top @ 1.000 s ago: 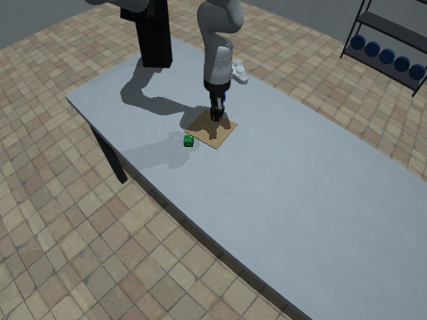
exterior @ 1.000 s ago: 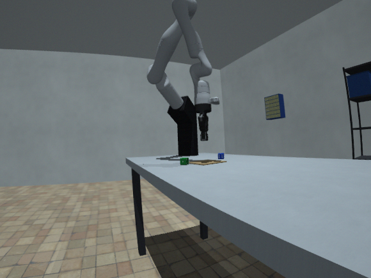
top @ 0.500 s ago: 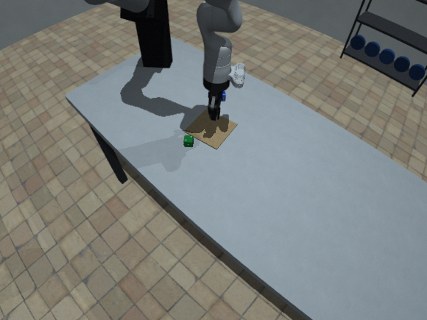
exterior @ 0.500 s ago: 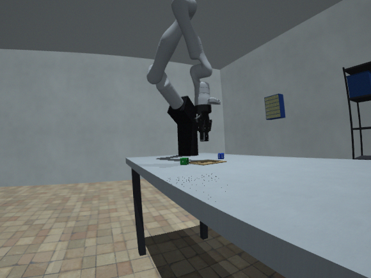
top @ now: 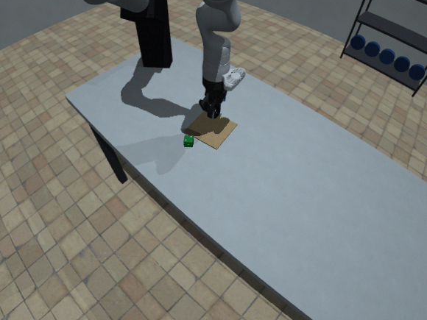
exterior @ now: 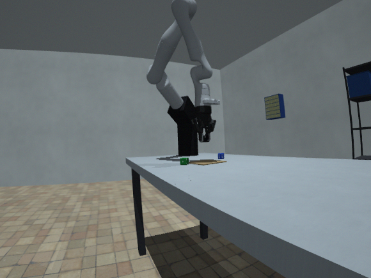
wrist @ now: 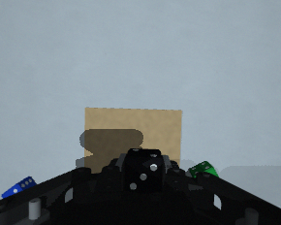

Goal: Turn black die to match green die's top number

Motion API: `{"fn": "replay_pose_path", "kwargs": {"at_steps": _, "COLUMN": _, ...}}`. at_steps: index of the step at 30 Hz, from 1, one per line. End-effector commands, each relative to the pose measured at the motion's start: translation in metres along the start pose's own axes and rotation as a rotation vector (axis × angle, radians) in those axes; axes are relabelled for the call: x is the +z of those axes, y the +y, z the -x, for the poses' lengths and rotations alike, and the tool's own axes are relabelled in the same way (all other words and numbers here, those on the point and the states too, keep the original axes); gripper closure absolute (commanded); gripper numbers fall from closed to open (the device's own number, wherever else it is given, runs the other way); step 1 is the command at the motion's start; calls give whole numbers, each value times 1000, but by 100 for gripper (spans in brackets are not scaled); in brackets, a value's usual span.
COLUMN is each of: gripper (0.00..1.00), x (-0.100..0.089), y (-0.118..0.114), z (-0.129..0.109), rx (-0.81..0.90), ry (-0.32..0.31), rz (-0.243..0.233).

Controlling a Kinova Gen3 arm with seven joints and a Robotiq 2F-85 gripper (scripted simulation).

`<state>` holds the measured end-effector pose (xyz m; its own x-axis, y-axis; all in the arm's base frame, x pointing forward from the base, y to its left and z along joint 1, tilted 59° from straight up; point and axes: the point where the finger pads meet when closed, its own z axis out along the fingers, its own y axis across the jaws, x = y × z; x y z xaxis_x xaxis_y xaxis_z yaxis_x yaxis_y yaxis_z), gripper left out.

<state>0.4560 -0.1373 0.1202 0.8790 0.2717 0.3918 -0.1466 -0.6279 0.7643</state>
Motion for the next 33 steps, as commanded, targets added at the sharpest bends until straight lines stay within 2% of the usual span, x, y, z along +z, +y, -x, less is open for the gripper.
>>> {"fn": "replay_pose_path", "kwargs": {"at_steps": 1, "gripper": 74, "x": 1, "y": 0, "z": 2, "rx": 56, "ry": -3, "rz": 1}}
{"fn": "replay_pose_path", "kwargs": {"at_steps": 14, "gripper": 74, "x": 4, "y": -6, "z": 9, "rx": 435, "ry": -2, "rz": -1}}
{"fn": "replay_pose_path", "kwargs": {"at_steps": 27, "gripper": 74, "x": 6, "y": -10, "z": 12, "rx": 652, "ry": -1, "rz": -4}}
{"fn": "replay_pose_path", "kwargs": {"at_steps": 33, "gripper": 74, "x": 6, "y": -11, "z": 13, "rx": 701, "ry": -1, "rz": -4}}
